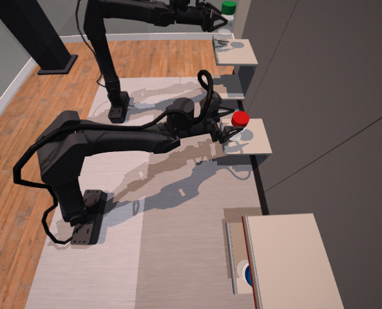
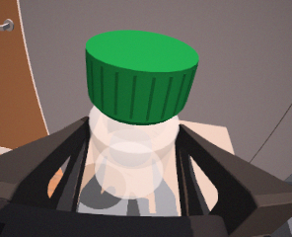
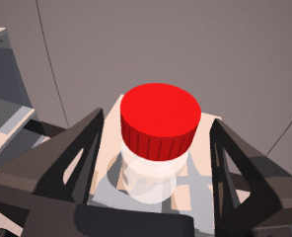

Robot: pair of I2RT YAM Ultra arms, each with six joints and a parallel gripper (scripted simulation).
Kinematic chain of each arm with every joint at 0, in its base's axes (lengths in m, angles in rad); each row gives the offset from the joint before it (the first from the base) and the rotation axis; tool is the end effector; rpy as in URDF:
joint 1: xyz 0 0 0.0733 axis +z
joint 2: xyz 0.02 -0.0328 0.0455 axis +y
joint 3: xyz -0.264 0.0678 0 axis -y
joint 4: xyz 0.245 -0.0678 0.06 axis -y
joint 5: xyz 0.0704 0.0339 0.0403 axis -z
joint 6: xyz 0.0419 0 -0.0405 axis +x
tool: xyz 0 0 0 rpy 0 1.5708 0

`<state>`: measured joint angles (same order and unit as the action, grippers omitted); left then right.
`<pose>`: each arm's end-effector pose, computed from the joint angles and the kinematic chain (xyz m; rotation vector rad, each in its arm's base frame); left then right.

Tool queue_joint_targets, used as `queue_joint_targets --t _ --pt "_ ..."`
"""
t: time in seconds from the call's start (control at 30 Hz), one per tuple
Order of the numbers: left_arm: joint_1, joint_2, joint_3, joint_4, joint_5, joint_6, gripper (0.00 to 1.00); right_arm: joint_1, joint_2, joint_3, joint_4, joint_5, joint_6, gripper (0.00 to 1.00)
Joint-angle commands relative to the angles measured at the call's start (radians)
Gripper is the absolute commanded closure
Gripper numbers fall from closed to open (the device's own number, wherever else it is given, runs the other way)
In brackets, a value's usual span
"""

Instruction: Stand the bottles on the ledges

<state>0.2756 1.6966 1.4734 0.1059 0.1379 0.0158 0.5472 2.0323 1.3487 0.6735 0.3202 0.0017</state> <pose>0.4020 0.1088 0.3717 -0.1157 1.6840 0.1024 0.4124 0.2371 0.2456 -0.1805 1.5728 0.1764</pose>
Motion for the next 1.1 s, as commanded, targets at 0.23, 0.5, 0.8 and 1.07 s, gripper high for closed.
queue_joint_targets --t 0.23,0.5,0.8,1.07 --pt "-0.015 0.005 0.065 0.047 -0.014 -0.007 0.50 -0.017 0.036 0.085 -0.030 -0.019 -0.002 0.19" --pt "-0.010 0.009 0.059 0.033 -0.006 -0.002 0.50 -0.016 0.036 0.085 -0.026 -0.019 -0.002 0.28" --pt "-0.016 0.003 -0.006 0.143 -0.014 -0.010 0.50 -0.014 0.025 0.071 -0.020 -0.016 -0.002 0.36" --pt "-0.017 0.016 -0.043 0.148 -0.015 -0.007 0.50 -0.012 0.019 0.068 -0.014 -0.014 -0.002 0.46"
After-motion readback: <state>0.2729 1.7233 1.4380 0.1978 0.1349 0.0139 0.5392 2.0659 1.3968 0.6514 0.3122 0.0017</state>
